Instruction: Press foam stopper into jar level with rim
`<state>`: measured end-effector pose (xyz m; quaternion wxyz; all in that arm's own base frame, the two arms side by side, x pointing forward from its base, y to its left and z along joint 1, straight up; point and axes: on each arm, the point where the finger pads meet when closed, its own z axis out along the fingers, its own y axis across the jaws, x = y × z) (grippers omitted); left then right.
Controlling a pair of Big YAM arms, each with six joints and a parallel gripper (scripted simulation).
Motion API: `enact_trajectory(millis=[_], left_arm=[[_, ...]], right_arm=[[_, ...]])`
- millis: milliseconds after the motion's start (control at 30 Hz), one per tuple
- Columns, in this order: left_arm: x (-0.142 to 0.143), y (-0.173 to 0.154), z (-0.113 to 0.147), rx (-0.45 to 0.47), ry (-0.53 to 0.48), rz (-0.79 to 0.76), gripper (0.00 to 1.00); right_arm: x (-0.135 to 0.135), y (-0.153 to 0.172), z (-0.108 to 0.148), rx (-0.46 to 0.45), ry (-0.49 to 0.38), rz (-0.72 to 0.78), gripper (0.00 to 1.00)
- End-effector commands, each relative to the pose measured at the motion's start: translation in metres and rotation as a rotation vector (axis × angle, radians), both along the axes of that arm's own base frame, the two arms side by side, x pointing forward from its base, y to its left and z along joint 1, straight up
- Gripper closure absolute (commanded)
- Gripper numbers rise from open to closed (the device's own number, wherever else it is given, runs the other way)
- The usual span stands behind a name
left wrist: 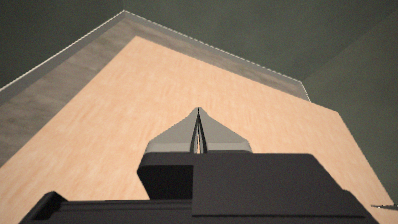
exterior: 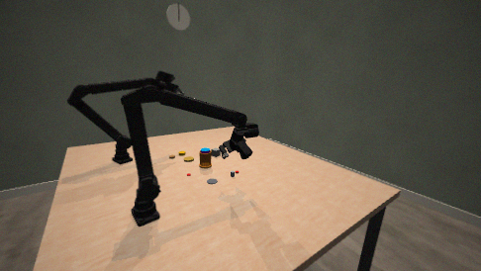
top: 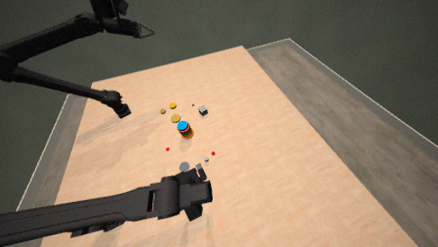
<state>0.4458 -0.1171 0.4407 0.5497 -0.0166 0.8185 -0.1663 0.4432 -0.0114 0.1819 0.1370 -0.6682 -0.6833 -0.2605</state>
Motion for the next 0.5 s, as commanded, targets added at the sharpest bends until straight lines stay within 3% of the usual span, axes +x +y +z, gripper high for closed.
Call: enact_trajectory(millis=[0,267,333,367,400,467], left_arm=[[0.026,0.022,0.013,0.079,-0.105,0.023,1.00],[0.057,0.066,0.037,0.178,-0.266,0.107,1.00],[0.057,0.066,0.037,0.178,-0.266,0.107,1.00],[0.055,0.070,0.060,0.182,-0.317,0.116,1.00],[0.051,0.076,0.067,0.187,-0.340,0.133,1.00],[0.064,0.083,0.054,0.208,-0.334,0.145,1.00]], right_arm=[[0.027,0.033,0.002,0.061,0.016,0.058,0.02],[0.044,0.109,-0.020,0.267,0.090,0.163,0.02],[0.044,0.109,-0.020,0.267,0.090,0.163,0.02],[0.045,0.113,-0.019,0.285,0.085,0.170,0.02],[0.047,0.120,-0.022,0.305,0.104,0.170,0.02],[0.047,0.136,-0.028,0.340,0.121,0.194,0.02]])
